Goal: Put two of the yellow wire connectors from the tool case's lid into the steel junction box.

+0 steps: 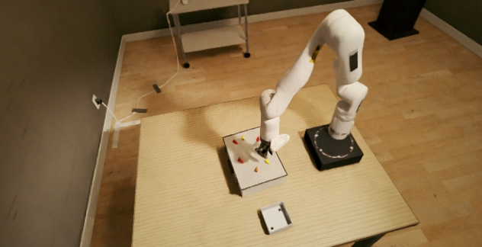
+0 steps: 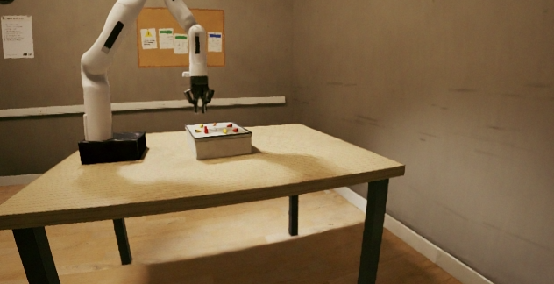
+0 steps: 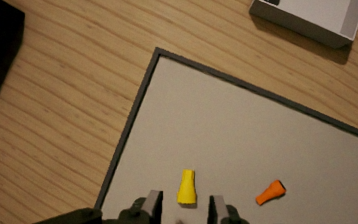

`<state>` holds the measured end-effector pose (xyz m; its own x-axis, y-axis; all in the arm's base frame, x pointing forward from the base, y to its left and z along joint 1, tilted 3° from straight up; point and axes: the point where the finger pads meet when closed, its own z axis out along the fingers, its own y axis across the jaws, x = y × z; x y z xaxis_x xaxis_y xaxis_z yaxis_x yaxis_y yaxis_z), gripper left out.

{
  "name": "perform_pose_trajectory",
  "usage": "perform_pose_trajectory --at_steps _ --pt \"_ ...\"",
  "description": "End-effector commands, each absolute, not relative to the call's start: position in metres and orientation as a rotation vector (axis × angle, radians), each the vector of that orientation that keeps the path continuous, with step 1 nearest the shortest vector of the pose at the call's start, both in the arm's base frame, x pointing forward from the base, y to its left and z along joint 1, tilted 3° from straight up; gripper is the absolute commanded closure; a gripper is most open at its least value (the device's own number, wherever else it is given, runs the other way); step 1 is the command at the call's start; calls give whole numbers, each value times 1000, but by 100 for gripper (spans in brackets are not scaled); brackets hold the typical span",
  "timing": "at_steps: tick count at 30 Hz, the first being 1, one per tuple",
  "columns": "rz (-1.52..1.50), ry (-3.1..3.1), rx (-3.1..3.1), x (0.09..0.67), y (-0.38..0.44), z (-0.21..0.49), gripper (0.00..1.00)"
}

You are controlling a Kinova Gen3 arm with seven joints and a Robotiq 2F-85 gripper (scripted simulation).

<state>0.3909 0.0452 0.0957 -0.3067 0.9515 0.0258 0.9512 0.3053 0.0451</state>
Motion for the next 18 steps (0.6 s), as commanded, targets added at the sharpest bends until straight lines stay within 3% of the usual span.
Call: perform_pose_trajectory --at_steps 1,18 --pt "81 2533 1846 391 45 90 64" --pt "81 2533 1846 393 46 56 64"
